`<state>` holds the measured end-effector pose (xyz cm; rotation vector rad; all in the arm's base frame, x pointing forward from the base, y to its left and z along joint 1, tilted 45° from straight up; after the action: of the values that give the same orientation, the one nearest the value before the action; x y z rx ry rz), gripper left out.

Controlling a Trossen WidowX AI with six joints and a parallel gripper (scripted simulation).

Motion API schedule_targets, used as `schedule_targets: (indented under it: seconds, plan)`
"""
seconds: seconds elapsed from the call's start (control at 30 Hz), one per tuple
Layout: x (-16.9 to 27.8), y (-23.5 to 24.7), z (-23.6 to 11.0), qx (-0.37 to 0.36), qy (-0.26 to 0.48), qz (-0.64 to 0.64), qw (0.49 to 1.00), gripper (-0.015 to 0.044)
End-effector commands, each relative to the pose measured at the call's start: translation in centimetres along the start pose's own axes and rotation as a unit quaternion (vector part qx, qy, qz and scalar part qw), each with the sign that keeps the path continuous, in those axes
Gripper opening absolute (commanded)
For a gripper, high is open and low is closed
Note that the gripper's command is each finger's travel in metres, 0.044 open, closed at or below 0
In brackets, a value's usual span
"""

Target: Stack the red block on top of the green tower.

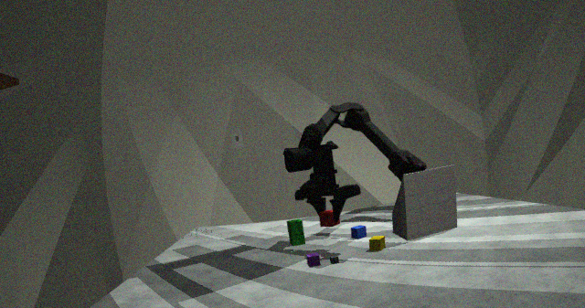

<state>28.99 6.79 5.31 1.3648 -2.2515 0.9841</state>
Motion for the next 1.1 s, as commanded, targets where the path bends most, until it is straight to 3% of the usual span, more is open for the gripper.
schedule_targets:
  seconds: [0.0,0.17,0.53,1.07]
  plan:
    - [-0.1,-0.2,-2.3,0.002,-0.005,0.005,1.000,0.0000]
    - [-0.1,-0.1,-4.2,0.001,-0.006,0.005,1.000,0.0000]
    - [0.1,-0.4,-4.4,0.001,-0.006,0.005,1.000,0.0000]
    - [2.7,-9.3,-4.7,0.001,-0.011,0.005,1.000,0.0000]
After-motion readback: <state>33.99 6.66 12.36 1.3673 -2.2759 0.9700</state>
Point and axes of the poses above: the point midway between the two fingers, 35 mm back from their tips, its own z axis out along the fingers, its own y axis across the jaws, x = y × z, the point moved 7 cm from there along -z, back along the fingers, and after that the axes turned 12 degrees about -z, right-handed, at the moved point
